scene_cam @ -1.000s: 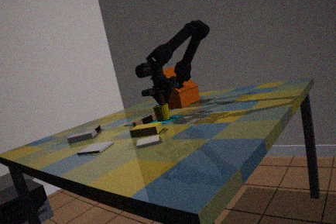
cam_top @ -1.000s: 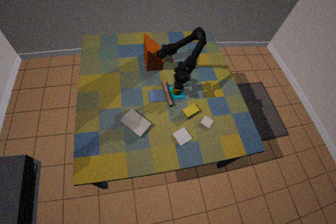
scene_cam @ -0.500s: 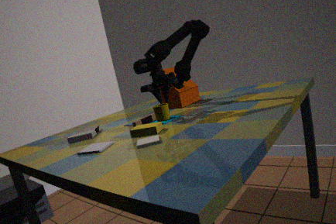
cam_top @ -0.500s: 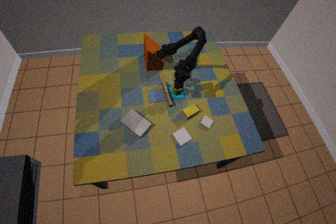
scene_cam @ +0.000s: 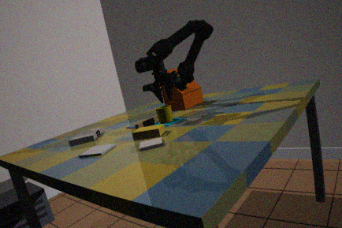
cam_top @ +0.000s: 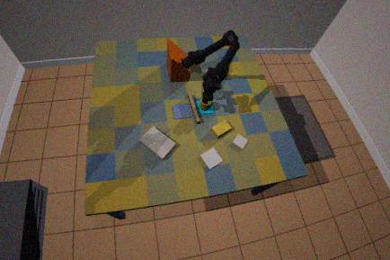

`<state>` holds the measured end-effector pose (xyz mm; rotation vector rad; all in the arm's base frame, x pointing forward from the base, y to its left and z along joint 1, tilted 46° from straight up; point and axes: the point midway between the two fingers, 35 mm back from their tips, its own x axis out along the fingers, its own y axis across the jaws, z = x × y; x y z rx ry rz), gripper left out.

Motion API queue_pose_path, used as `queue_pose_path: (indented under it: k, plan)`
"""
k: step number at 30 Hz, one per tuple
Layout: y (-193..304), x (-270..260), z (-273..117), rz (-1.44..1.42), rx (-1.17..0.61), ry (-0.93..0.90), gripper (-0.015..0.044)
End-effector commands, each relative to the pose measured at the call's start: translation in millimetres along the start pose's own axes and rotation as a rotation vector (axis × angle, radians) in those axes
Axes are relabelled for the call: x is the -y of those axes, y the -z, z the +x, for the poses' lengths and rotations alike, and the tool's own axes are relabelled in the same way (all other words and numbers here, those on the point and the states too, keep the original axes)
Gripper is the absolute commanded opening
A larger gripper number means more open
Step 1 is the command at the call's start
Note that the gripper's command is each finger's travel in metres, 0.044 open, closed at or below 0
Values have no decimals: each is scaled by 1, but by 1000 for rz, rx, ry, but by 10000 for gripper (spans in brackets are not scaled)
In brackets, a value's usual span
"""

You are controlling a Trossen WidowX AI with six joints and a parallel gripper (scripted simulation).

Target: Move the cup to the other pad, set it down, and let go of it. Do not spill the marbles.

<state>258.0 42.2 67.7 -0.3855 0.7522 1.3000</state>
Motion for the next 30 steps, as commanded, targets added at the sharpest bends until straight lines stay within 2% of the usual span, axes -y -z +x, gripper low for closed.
queue_pose_path:
  k: [1,6,7,21,30]
  plan:
    - [0,0,0,2,0,0,304]
    - [0,1,-3,1,-1,1,435]
    - [0,1,-6,1,-2,1,440]
    - [1,0,-62,-6,-6,6,440]
    - [1,0,-60,-1,-2,8,440]
